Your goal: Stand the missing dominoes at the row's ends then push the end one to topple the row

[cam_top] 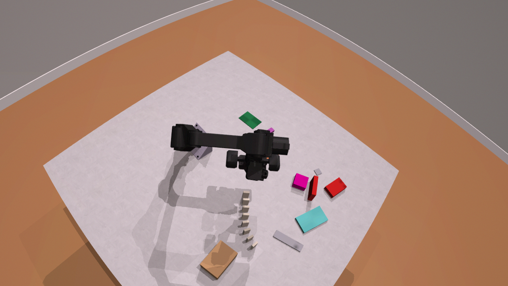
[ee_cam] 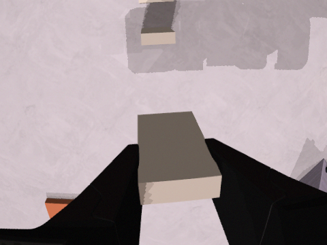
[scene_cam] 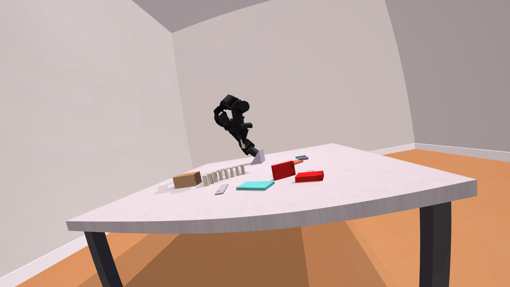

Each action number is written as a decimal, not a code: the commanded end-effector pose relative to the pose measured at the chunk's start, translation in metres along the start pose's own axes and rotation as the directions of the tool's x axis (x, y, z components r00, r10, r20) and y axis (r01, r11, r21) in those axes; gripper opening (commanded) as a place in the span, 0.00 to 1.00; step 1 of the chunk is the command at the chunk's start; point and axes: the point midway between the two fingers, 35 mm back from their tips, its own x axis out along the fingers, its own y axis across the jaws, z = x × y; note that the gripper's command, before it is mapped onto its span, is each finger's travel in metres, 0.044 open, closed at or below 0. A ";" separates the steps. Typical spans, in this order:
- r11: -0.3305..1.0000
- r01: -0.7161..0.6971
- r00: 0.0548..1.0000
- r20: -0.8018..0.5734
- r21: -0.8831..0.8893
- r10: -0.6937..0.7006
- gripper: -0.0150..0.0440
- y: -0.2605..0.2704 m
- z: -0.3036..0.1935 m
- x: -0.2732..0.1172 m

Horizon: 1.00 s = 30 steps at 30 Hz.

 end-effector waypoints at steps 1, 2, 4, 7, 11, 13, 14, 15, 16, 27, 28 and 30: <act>1.000 0.010 1.000 0.006 -0.019 -0.009 0.44 -0.001 -0.003 0.003; 1.000 0.009 1.000 0.006 -0.019 -0.009 0.44 -0.001 -0.002 0.005; 1.000 0.009 1.000 0.005 -0.018 -0.009 0.44 0.001 -0.002 0.013; 1.000 0.009 1.000 0.004 -0.017 -0.009 0.44 0.003 -0.001 0.027; 1.000 0.009 1.000 0.003 -0.015 -0.009 0.44 0.004 0.000 0.045; 1.000 0.010 1.000 0.003 -0.014 -0.010 0.44 0.005 0.001 0.054; 1.000 0.010 1.000 0.003 -0.014 -0.010 0.44 0.005 0.001 0.059; 1.000 0.010 1.000 0.003 -0.013 -0.010 0.44 0.005 0.001 0.063; 1.000 0.011 1.000 0.003 -0.013 -0.011 0.44 0.005 0.001 0.068; 1.000 0.019 1.000 0.004 -0.007 -0.019 0.44 -0.001 0.000 0.117; 1.000 0.020 1.000 0.005 -0.006 -0.020 0.44 -0.002 0.000 0.121; 1.000 0.023 1.000 0.005 -0.005 -0.023 0.44 -0.004 -0.001 0.129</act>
